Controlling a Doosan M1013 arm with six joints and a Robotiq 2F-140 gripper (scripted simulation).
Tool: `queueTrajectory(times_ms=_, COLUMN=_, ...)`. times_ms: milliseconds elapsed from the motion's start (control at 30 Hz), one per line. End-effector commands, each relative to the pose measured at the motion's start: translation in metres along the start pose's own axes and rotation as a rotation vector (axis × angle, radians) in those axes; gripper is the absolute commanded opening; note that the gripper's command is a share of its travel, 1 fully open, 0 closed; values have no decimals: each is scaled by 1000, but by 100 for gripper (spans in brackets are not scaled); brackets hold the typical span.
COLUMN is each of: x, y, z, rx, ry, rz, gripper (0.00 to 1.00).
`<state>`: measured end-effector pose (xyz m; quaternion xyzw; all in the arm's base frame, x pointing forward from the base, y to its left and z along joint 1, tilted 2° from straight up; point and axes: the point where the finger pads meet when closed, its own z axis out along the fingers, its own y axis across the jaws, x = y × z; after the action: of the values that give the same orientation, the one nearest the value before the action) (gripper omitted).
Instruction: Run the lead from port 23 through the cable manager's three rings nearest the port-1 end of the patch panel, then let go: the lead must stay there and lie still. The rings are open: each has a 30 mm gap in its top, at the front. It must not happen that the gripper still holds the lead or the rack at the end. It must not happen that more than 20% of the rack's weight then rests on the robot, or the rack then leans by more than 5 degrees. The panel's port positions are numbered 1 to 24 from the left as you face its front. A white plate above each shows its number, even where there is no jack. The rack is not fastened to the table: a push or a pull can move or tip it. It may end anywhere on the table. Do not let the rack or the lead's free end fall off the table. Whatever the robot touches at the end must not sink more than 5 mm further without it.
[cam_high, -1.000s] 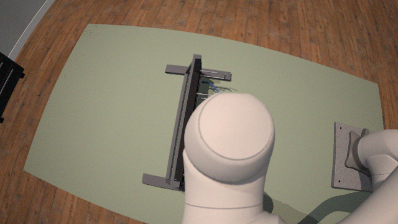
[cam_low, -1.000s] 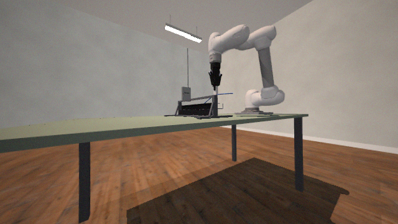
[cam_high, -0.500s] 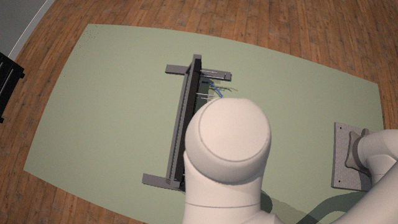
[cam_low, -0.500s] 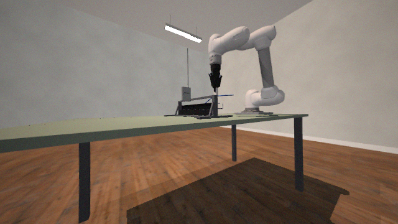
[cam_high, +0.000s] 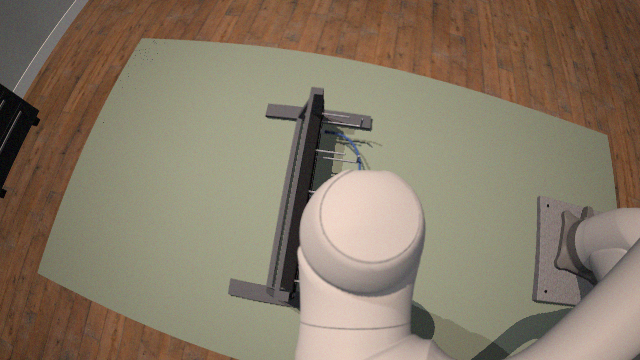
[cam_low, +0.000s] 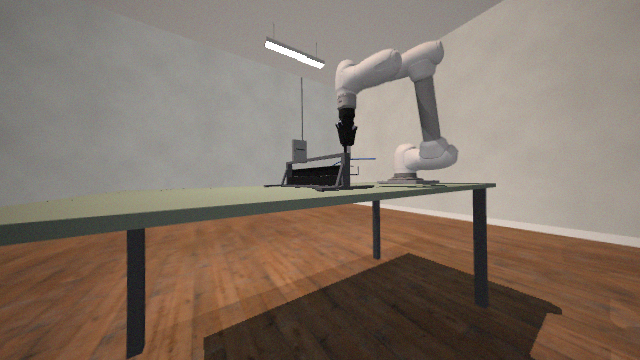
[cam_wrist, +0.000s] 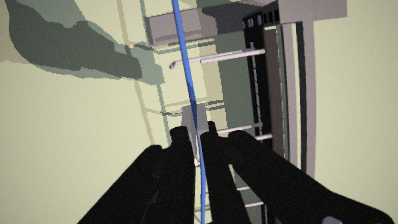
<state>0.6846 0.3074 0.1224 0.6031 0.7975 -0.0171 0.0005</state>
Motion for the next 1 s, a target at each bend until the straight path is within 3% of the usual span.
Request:
queueTrajectory(times_ms=0, x=0, y=0, z=1, rx=0, ry=0, rz=0, gripper=0)
queueTrajectory(times_ms=967, x=0, y=0, z=49, rx=0, ry=0, rz=0, gripper=0)
